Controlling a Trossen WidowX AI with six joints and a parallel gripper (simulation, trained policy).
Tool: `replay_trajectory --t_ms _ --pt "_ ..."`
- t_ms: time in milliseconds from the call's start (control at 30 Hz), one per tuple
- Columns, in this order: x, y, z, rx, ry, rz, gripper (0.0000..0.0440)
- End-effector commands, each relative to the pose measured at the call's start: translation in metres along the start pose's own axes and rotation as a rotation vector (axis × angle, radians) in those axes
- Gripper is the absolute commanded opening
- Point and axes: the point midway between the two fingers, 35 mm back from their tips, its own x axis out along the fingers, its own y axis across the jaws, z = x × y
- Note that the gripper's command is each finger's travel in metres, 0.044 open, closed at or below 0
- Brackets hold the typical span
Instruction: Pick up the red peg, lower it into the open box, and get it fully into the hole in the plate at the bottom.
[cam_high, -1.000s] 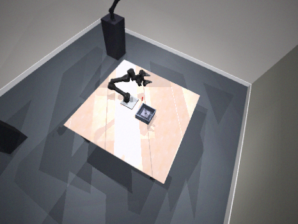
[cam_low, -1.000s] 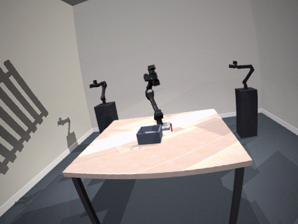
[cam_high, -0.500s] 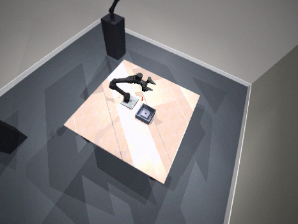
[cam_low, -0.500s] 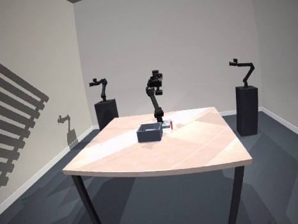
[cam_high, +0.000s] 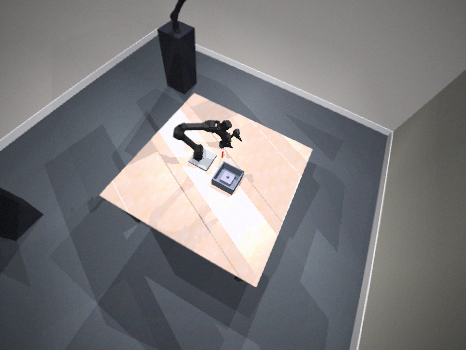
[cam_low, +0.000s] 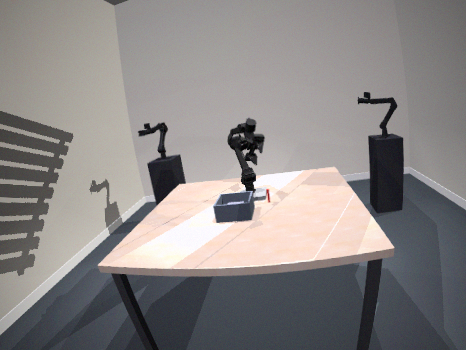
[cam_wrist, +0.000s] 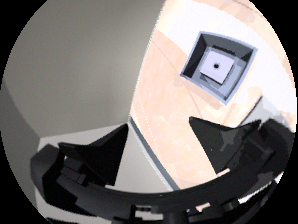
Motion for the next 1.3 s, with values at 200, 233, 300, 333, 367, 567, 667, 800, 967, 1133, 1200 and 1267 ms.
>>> replay_trajectory --t_ms 200,233,300,333,367,567,667,800,967,1133,1200,1267 --pt "0.02 -0.067 -0.035 -0.124 0.136 -0.324 0.044" --pt "0.021 -0.073 -0.039 -0.134 0.149 -0.355 0.044" --pt "0.023 -0.085 -0.045 -0.154 0.176 -0.416 0.044" --pt "0.023 -0.091 -0.048 -0.164 0.189 -0.447 0.044" --pt "0.024 -0.097 -0.052 -0.173 0.202 -0.478 0.044" --pt "0.028 -0.131 -0.07 -0.218 0.27 -0.66 0.044" --pt "0.031 -0.144 -0.078 -0.23 0.292 -0.73 0.044" --pt "0.039 -0.159 -0.086 -0.239 0.309 -0.795 0.044" --pt "0.051 -0.173 -0.095 -0.244 0.316 -0.837 0.044" --pt "0.066 -0.186 -0.103 -0.253 0.313 -0.852 0.044" --pt "0.073 -0.192 -0.105 -0.257 0.309 -0.852 0.044" --pt "0.079 -0.198 -0.107 -0.262 0.303 -0.851 0.044"
